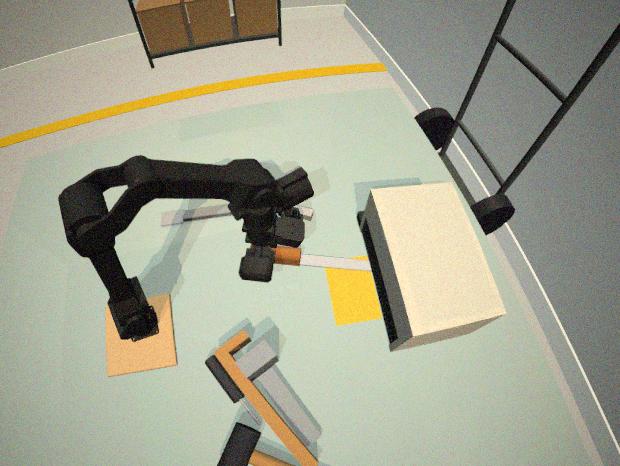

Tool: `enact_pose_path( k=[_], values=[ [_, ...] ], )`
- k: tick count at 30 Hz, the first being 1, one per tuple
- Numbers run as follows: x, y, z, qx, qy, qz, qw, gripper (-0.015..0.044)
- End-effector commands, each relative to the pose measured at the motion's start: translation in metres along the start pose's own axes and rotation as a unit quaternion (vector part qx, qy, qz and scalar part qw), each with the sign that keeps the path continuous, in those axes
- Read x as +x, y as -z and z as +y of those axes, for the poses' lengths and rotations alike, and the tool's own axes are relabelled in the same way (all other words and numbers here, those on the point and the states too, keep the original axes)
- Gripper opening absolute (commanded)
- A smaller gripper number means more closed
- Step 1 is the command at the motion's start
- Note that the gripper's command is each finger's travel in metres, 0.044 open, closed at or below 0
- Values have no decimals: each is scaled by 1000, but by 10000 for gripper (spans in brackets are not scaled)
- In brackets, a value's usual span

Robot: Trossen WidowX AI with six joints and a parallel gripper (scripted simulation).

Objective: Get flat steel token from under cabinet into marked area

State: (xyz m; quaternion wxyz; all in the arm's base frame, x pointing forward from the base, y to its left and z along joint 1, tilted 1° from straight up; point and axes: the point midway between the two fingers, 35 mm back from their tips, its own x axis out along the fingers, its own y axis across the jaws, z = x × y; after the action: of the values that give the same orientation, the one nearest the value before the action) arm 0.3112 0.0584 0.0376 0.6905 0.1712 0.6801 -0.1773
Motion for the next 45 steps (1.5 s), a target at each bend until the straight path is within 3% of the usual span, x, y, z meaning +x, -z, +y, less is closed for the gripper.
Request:
enact_pose_path(
  k=[1,45],
  values=[
    [0,-8,0,-1,-1,-3,1000,0],
    [-1,-61,2,-1,-1,-5,1000,0]
  ],
)
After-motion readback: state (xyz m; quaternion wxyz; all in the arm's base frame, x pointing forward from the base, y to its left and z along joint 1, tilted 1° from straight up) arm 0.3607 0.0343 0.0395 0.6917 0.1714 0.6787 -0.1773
